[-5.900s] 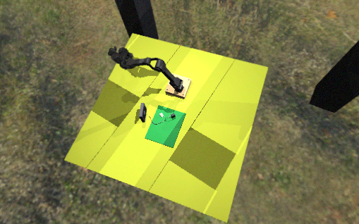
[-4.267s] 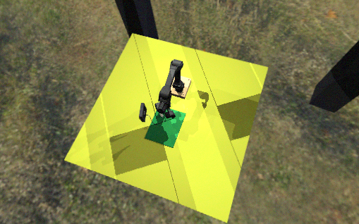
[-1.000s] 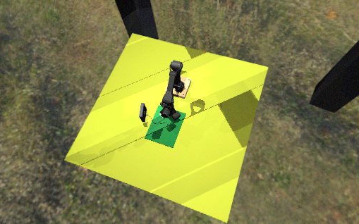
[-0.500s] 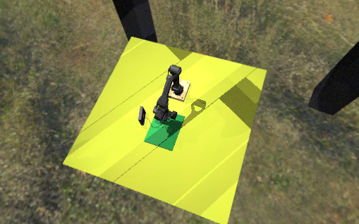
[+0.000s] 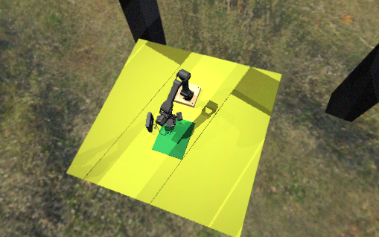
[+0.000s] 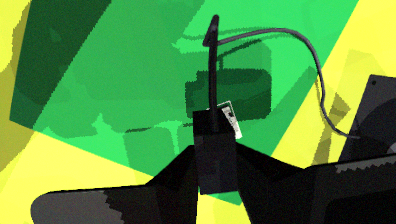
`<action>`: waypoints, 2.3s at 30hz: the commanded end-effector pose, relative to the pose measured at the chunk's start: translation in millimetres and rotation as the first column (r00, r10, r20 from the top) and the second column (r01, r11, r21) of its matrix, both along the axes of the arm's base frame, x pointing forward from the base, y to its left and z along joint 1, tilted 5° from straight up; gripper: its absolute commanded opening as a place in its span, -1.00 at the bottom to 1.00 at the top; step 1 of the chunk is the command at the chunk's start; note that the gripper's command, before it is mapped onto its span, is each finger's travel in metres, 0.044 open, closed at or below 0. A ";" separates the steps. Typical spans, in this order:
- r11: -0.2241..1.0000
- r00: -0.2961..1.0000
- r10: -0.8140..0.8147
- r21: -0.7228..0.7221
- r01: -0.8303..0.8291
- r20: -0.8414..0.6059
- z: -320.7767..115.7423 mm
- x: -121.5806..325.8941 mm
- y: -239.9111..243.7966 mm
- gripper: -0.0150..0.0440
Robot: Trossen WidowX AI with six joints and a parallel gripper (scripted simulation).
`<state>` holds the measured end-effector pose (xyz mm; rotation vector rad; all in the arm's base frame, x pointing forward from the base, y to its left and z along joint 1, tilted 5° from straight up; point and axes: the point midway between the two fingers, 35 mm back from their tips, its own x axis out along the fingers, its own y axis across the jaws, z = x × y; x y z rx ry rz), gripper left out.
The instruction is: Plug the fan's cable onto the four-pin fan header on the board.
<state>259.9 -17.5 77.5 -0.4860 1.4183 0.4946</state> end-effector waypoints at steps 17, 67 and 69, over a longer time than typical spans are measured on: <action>0.964 0.964 0.266 -0.024 -0.266 0.010 0.5 3.3 -21.7 -0.49; 0.966 0.966 0.257 -0.023 -0.257 0.010 -22.2 4.8 -22.0 -0.49; 0.966 0.966 0.257 -0.023 -0.257 0.010 -22.6 4.8 -22.0 -0.49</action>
